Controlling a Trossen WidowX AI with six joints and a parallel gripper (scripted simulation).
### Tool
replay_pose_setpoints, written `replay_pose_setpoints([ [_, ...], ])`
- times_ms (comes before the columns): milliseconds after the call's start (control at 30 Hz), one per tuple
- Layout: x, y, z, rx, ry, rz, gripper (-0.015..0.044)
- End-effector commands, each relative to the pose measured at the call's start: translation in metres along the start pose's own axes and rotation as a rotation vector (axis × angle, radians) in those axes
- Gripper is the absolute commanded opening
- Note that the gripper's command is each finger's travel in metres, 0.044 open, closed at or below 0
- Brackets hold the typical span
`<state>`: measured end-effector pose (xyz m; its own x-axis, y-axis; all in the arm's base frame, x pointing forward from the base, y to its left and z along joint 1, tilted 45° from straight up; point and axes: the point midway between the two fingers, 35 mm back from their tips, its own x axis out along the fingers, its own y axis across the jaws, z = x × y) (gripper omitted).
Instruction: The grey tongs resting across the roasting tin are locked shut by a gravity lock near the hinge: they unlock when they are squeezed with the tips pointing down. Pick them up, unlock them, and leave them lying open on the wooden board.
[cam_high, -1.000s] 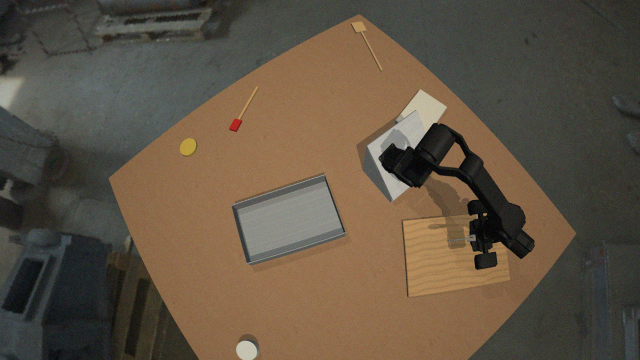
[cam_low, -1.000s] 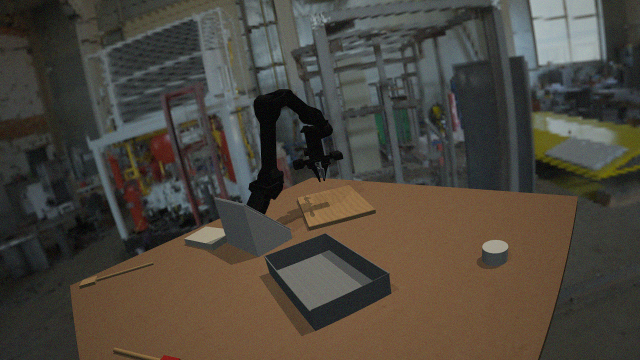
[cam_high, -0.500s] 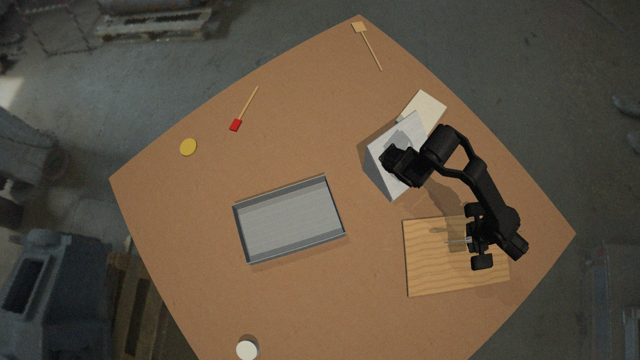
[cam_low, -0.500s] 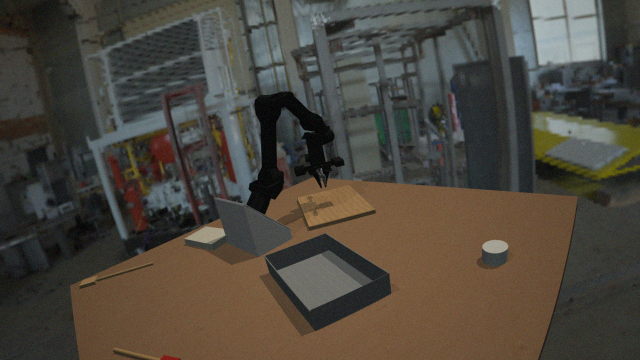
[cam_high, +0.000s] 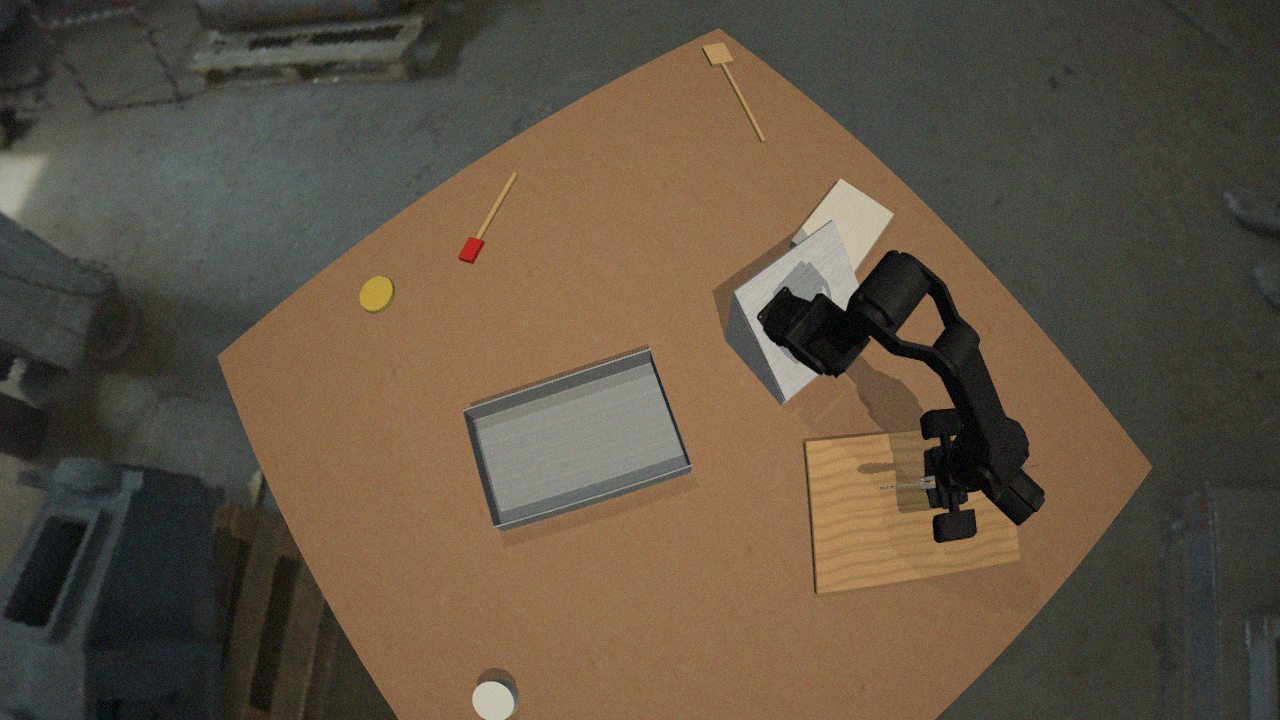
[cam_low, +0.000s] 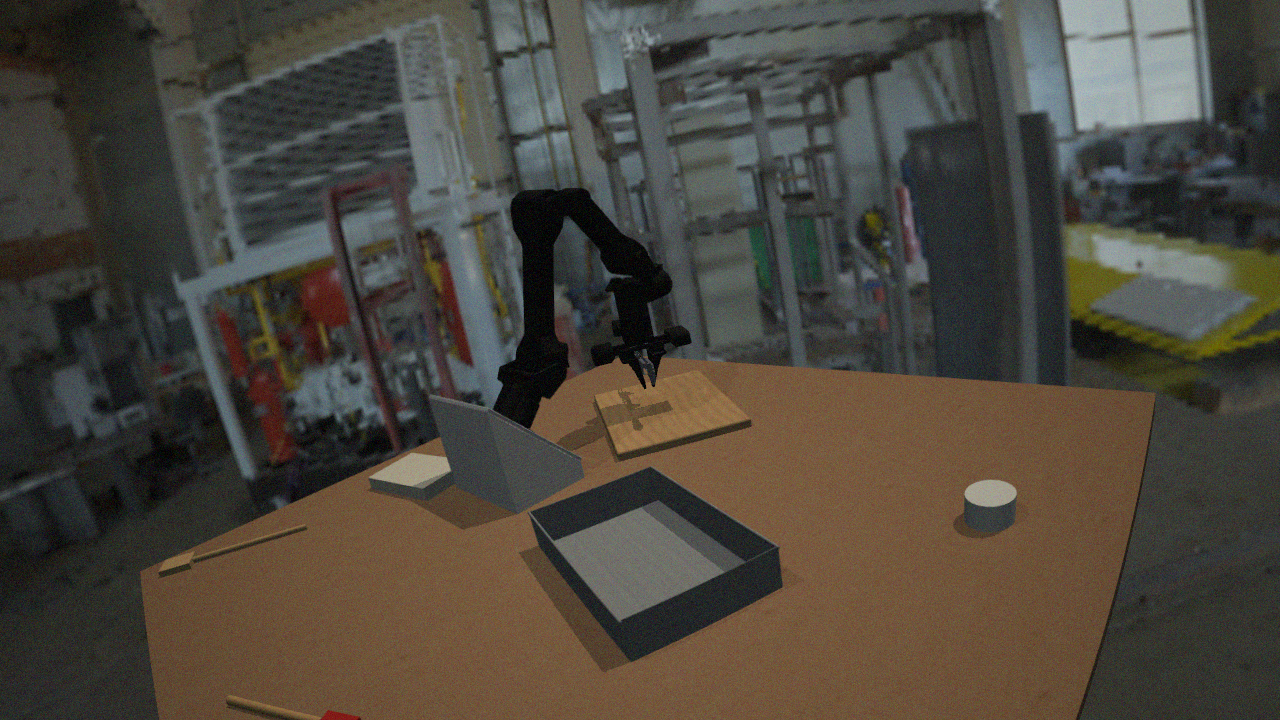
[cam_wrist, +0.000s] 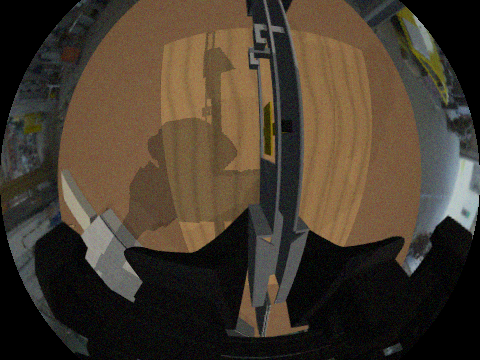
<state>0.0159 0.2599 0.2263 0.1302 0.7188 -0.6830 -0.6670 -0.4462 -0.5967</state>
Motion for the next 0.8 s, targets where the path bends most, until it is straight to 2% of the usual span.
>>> replay_pose_setpoints([
  [0,0.0084,0.0013,-0.0018,-0.005,0.001,0.005,-0.015],
  [300,0.0139,0.0018,-0.0032,-0.006,0.001,0.004,-0.015],
  [767,0.0123,0.0013,-0.0032,0.0,0.003,0.002,0.0217],
])
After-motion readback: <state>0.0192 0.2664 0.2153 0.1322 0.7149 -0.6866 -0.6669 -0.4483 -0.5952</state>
